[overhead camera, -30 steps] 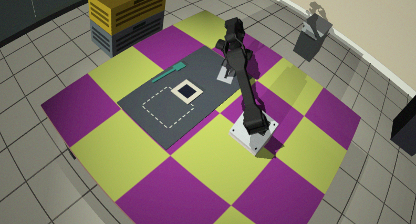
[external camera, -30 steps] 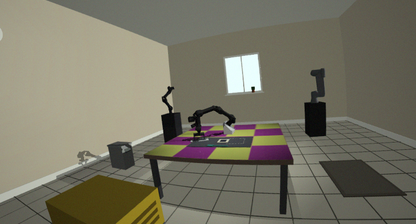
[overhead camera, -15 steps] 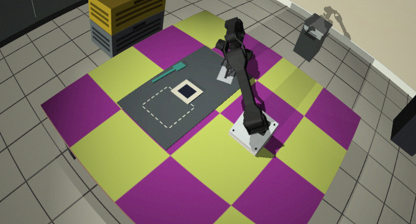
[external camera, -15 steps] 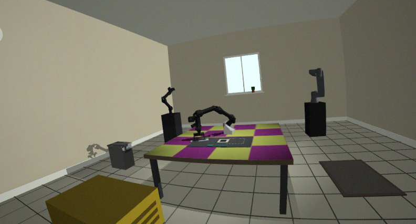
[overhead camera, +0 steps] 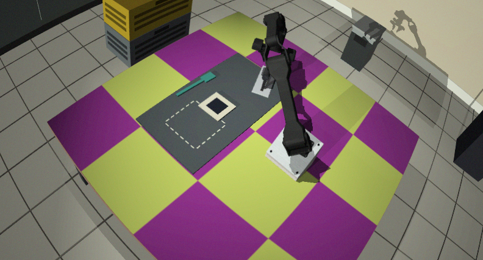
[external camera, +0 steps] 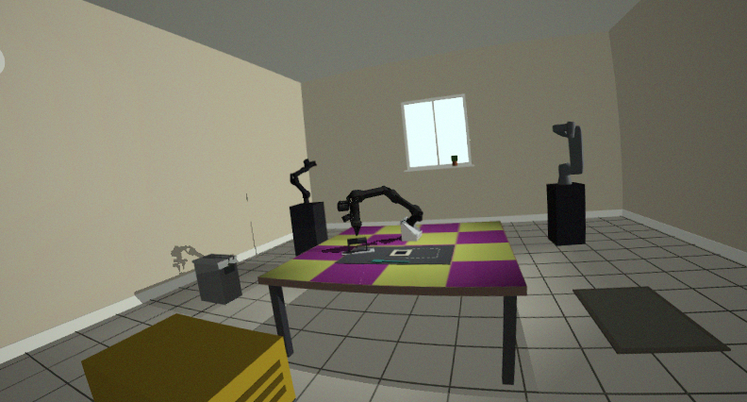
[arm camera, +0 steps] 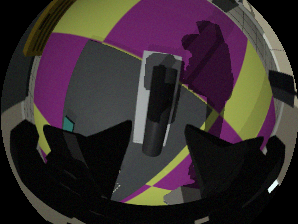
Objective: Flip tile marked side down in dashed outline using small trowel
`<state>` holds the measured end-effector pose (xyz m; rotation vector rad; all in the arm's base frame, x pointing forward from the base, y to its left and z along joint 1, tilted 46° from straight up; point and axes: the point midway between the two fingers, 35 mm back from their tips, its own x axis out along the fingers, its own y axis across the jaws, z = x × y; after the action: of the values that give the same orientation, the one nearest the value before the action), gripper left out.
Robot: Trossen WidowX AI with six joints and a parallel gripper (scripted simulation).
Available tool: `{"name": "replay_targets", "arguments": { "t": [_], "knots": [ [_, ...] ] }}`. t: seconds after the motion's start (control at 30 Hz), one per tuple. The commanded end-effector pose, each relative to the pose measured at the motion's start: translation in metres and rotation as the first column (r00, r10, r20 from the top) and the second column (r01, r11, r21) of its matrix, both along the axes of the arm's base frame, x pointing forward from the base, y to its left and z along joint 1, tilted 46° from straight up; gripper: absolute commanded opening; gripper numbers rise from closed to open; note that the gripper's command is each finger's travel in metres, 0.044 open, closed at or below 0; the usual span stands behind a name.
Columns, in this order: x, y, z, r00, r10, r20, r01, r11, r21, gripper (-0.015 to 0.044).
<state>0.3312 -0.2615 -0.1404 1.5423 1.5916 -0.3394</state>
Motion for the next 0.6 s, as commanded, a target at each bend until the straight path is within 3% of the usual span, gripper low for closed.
{"name": "replay_targets", "arguments": {
  "t": [0.0,0.27,0.57],
  "knots": [
    [-0.0002,0.0007,-0.0003,0.993,0.09,0.072,-0.089,0.996,-0.019,0.027],
    [-0.0005,0.0009,-0.0004,0.925,0.29,0.247,-0.276,0.957,-0.09,0.027],
    [-0.0007,0.0012,-0.0006,0.764,0.496,0.412,-0.452,0.868,-0.205,0.027]
  ]
}}
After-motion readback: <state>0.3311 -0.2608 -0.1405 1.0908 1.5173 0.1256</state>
